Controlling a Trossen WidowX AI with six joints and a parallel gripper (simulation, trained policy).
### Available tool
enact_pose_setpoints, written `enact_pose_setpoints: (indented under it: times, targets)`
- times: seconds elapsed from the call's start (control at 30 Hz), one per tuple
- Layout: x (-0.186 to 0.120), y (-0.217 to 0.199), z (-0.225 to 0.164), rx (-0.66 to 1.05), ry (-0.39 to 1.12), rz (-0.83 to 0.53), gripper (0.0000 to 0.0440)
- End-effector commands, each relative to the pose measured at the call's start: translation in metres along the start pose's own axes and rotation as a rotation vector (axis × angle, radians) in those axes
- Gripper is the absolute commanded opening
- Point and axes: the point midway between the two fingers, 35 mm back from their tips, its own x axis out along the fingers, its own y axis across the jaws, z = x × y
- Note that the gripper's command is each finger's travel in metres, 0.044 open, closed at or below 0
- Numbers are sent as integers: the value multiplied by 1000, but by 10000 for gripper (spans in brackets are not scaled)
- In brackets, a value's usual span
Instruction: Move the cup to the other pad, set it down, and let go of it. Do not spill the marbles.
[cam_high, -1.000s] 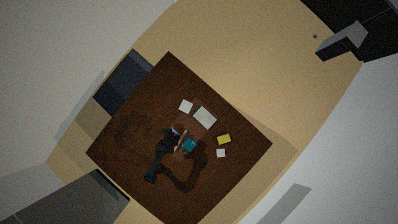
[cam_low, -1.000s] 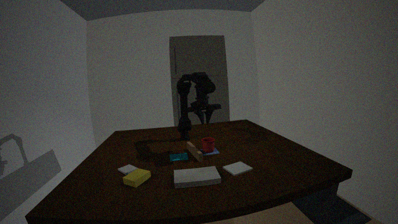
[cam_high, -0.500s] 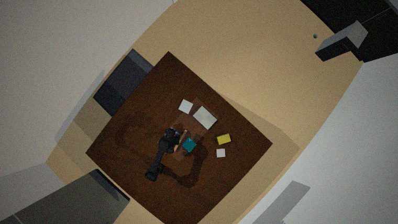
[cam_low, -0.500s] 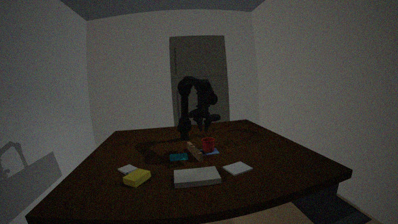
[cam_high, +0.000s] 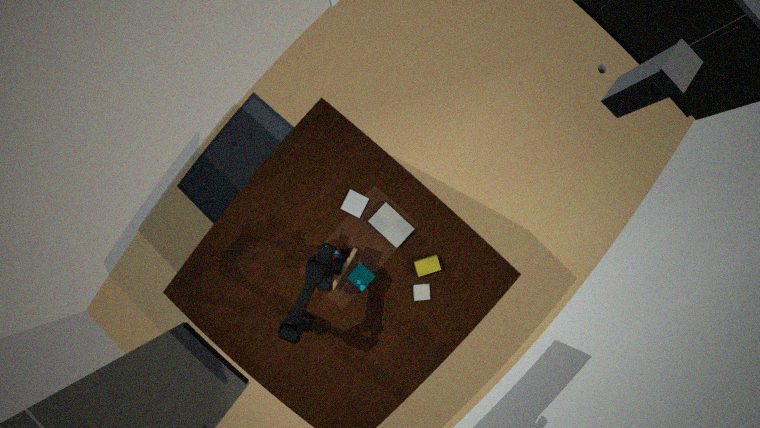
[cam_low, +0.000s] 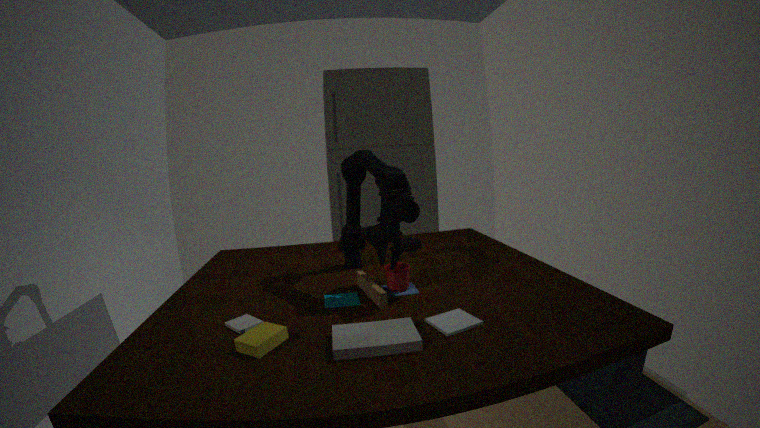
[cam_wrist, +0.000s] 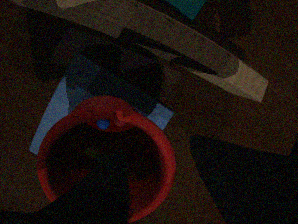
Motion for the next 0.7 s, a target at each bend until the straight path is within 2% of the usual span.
enact_pose_setpoints:
  times: [0.0, 0.3, 0.53, 0.67]
  targets:
    - [12, -1, -2, -8, 1, -21, 169]
    - [46, -1, -8, -65, 12, -44, 168]
    - [57, -1, -7, -123, 1, -38, 14]
    - [52, -1, -5, -123, -3, -22, 8]
